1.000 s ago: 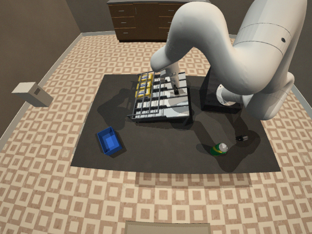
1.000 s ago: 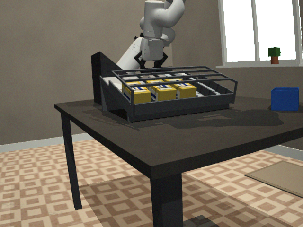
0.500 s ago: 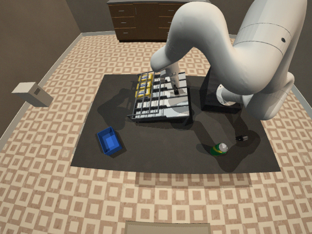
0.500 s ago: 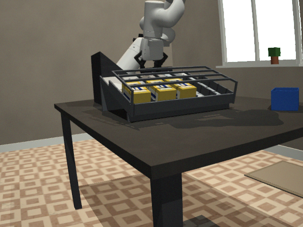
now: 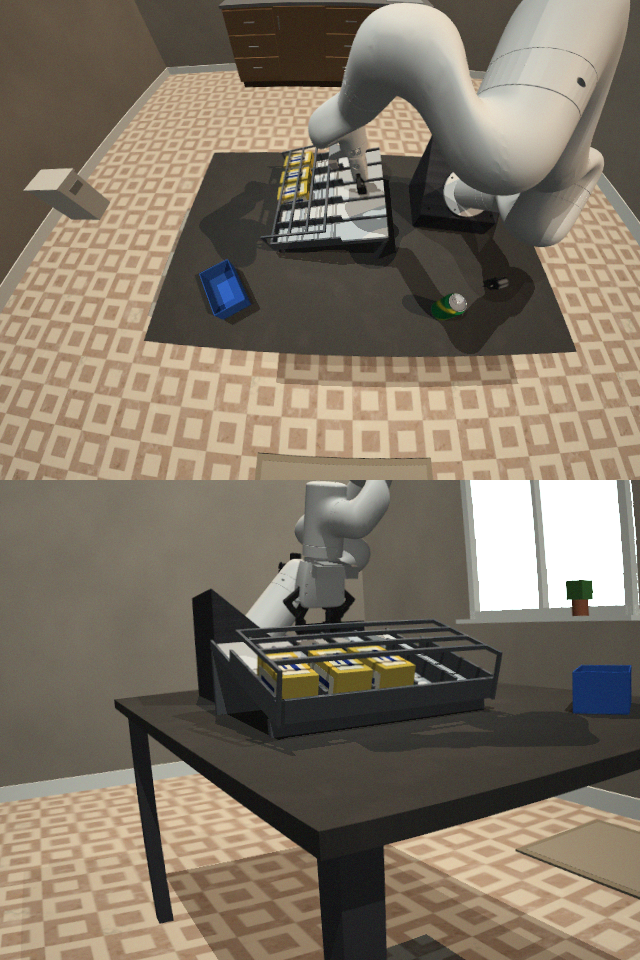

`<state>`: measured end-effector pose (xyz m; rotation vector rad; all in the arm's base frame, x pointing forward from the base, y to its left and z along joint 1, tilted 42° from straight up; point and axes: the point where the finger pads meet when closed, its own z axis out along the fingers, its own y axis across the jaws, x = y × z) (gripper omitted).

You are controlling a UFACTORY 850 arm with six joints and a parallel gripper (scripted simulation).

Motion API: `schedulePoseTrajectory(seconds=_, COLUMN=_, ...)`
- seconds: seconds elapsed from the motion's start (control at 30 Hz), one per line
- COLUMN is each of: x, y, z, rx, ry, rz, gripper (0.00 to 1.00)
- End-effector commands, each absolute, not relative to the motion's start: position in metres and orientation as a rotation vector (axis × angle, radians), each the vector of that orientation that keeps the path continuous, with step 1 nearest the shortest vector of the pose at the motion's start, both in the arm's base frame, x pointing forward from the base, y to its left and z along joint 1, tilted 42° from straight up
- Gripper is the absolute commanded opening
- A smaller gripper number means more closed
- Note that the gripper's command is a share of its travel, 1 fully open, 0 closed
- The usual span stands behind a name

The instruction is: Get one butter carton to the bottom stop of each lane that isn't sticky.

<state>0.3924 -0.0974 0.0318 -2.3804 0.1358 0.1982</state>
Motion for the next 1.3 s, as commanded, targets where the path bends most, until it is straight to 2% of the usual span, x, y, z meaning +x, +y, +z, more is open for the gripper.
schedulePoseTrajectory(seconds=0.0, x=0.3929, y=-0.098, z=0.0321, rx=-2.381, ry=0.136, rz=0.196, gripper=0.83)
schedulePoseTrajectory(seconds=1.27, x=0.3929, y=-0.098, z=0.0321, rx=-2.381, ry=0.136, rz=0.196, gripper=0.86)
